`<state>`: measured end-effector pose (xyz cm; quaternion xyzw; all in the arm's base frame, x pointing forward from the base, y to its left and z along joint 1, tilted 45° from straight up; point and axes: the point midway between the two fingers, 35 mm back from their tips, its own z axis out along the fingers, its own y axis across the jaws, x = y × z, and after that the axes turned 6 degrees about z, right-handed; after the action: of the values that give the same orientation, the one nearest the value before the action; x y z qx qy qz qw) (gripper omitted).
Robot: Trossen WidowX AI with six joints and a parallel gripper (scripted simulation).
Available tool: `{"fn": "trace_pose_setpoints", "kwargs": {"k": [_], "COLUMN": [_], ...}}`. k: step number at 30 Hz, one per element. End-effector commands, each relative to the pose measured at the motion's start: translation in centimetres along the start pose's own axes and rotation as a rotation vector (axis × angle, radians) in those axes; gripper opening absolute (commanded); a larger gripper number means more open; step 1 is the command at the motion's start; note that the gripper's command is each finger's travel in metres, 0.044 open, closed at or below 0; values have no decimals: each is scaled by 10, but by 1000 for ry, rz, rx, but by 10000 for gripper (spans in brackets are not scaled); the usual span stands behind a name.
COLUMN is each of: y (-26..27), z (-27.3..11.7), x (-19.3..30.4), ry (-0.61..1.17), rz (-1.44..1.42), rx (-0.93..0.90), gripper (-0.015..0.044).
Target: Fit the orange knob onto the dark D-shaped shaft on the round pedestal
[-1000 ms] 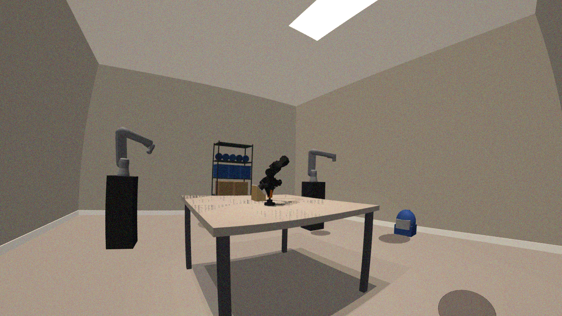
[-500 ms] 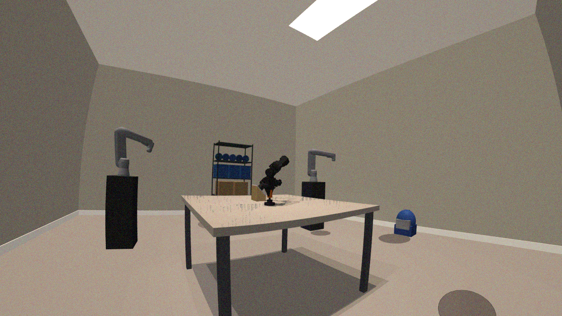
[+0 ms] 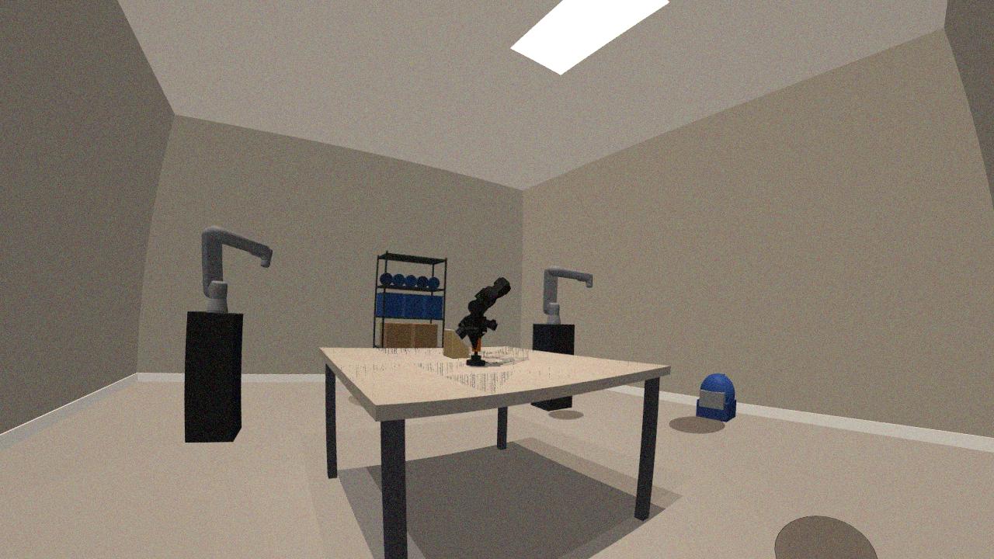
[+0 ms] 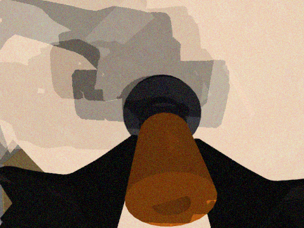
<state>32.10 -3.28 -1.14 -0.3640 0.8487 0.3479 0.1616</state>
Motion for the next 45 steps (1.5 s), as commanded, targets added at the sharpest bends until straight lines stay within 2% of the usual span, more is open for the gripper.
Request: {"fn": "trace_pose_setpoints", "kwargs": {"k": [1, 27, 34, 45], "y": [-1, 1, -1, 0], "z": [1, -3, -2, 2], "x": [-1, 1, 0, 0], "ry": [0, 0, 1, 0], "rz": [-20, -20, -219, -230], "rx": [4, 4, 4, 4], "gripper": [0, 0, 0, 0]}}
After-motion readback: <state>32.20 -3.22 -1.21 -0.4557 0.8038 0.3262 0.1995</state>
